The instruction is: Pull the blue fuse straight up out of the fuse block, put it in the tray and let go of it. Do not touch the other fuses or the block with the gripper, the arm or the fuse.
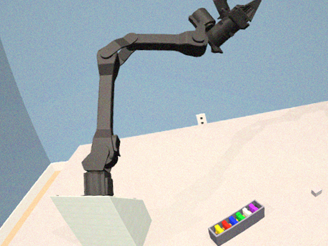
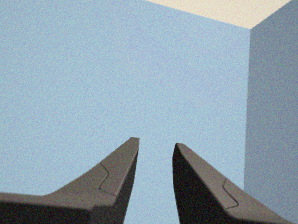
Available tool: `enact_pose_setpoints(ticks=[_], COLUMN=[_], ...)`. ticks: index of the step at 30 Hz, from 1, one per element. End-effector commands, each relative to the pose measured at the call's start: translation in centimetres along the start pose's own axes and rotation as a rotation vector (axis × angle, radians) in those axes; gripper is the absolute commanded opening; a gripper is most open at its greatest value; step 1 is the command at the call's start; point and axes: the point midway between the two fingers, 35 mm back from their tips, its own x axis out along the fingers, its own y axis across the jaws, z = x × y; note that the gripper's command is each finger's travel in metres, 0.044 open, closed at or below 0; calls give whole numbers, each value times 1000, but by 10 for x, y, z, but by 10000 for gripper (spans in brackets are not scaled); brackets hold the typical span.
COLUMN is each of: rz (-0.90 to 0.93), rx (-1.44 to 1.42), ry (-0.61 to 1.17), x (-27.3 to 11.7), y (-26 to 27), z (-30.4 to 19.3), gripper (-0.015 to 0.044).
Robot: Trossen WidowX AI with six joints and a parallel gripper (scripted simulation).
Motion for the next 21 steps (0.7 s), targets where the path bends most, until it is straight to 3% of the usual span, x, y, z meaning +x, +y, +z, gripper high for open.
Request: enact_pose_setpoints(ticks=[1,11,21], rz=[18,-43,-265], rx=[-126,-284,-223], ry=[195,717,1257], x=[10,-10,-92], y=[-32,-144,-271], z=[-64,-193,-266], gripper=[74,74,74])
